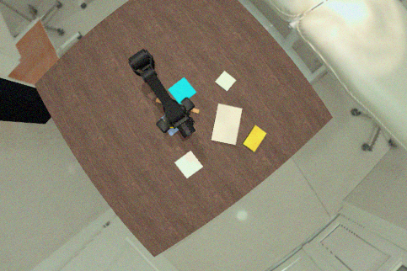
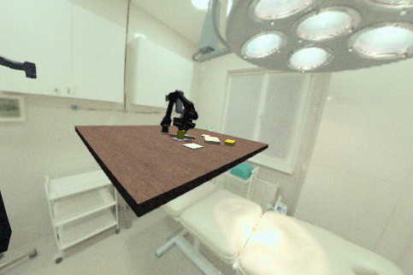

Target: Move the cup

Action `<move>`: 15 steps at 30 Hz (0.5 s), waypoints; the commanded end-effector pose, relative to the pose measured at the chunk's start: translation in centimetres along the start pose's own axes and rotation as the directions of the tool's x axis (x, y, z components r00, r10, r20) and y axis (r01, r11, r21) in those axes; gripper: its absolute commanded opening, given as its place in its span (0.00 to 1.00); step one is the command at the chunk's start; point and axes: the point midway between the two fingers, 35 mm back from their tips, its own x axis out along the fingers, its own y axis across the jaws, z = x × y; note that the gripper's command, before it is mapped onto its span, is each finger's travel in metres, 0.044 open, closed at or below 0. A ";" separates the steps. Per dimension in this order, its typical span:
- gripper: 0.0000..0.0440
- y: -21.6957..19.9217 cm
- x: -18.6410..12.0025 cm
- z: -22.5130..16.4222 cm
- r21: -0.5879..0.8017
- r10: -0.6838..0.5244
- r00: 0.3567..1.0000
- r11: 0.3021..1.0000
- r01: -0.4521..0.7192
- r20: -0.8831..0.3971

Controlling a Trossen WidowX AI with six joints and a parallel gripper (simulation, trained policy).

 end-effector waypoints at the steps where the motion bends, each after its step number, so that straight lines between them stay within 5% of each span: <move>1: 0.28 0.1 0.9 -0.1 -0.047 0.010 1.000 0.999 -0.010 -0.010; 6: 0.01 -0.1 0.9 -0.3 -0.115 0.010 1.000 0.993 -0.011 -0.016; 15: 0.04 0.1 -0.9 -0.9 -0.195 0.024 1.000 0.980 -0.024 -0.005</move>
